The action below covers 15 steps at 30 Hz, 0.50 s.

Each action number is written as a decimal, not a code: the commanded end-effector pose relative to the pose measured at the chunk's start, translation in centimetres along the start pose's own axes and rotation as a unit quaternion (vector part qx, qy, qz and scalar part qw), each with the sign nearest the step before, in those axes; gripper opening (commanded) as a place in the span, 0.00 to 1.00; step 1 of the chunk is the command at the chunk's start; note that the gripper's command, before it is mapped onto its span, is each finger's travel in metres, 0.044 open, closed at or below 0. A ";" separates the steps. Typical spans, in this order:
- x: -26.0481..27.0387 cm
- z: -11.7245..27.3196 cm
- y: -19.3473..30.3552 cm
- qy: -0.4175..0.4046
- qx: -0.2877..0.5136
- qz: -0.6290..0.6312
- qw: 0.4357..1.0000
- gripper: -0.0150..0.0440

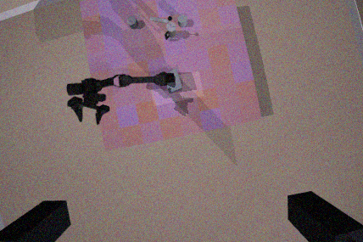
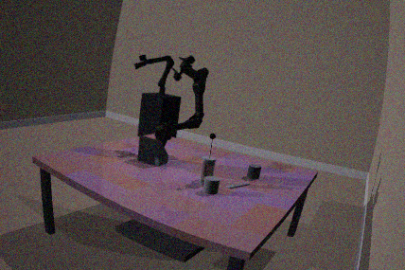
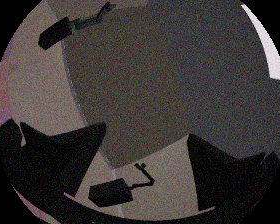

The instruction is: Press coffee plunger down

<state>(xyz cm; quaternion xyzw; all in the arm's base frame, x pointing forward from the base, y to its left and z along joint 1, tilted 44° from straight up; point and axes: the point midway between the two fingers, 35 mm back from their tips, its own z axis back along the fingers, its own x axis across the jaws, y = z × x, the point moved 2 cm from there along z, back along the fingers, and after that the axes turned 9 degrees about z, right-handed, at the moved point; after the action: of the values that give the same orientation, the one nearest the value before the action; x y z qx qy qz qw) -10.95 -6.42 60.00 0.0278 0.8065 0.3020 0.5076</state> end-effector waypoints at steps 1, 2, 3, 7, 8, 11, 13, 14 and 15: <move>-0.1 -0.1 -0.2 0.002 -0.004 -0.002 1.000 0.98; -0.2 -0.2 -0.7 0.006 -0.011 -0.007 1.000 1.00; -0.5 -0.5 -1.5 0.012 -0.023 -0.013 1.000 1.00; -1.8 -1.4 -6.1 0.042 -0.096 -0.053 0.993 1.00; -1.9 -1.3 -6.9 0.046 -0.112 -0.053 0.991 1.00; -2.6 -1.4 -9.5 0.059 -0.153 -0.072 0.984 1.00; -3.2 -1.3 -11.7 0.068 -0.191 -0.092 0.975 1.00; -3.5 -1.2 -13.1 0.073 -0.214 -0.102 0.969 1.00; -3.9 -0.9 -14.5 0.078 -0.240 -0.112 0.961 1.00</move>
<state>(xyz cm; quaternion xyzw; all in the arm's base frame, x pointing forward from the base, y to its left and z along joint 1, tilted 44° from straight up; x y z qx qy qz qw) -7.80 -16.24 57.60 -0.1581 0.7749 0.3886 0.4728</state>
